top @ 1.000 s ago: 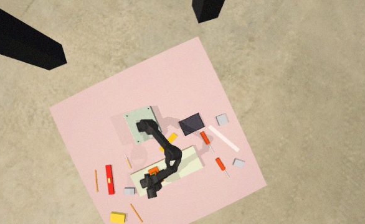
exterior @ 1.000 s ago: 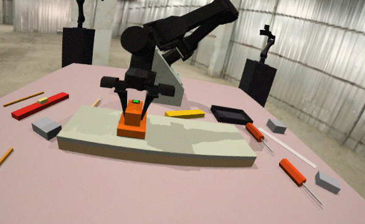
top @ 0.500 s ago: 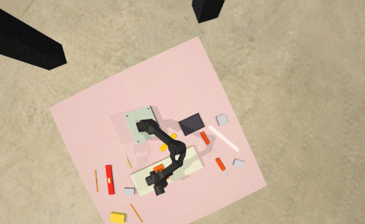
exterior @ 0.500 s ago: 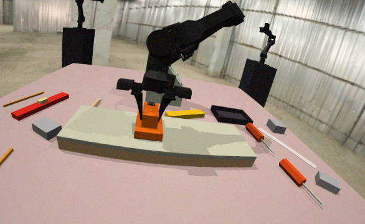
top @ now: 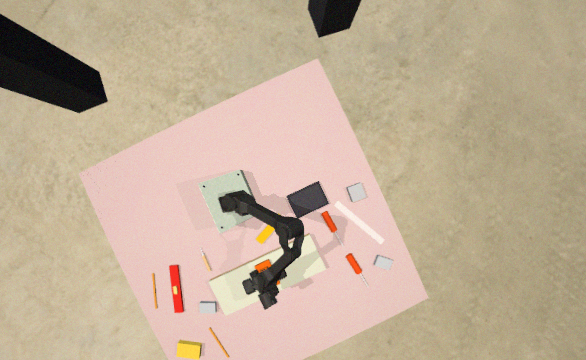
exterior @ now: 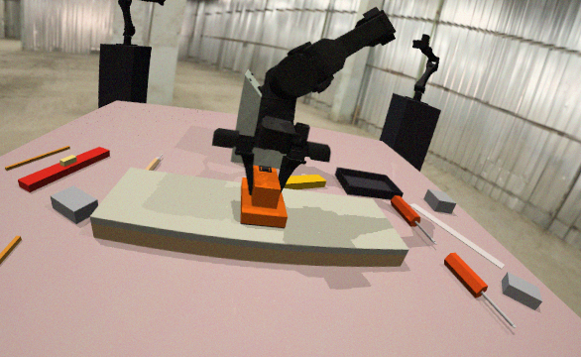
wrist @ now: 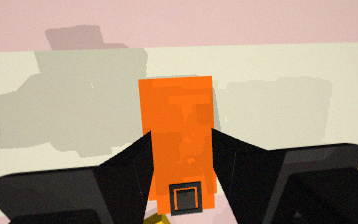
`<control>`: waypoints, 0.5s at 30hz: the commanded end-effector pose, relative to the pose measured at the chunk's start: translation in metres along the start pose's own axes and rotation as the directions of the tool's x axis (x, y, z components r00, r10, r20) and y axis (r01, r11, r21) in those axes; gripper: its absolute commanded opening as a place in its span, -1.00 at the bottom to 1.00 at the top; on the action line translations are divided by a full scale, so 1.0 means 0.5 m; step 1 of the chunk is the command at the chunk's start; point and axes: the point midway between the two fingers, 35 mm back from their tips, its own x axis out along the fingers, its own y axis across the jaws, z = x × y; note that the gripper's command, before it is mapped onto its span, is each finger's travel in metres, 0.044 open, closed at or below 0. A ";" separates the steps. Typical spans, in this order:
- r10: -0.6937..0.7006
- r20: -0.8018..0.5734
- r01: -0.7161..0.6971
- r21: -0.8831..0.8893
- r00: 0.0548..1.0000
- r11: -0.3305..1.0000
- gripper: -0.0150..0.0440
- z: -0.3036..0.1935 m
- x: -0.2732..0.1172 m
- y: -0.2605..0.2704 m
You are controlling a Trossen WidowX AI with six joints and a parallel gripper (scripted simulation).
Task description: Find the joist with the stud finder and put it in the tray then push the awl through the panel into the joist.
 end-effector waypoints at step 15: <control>0.001 -0.001 -0.001 0.005 1.000 1.000 -0.49 -0.002 0.001 0.106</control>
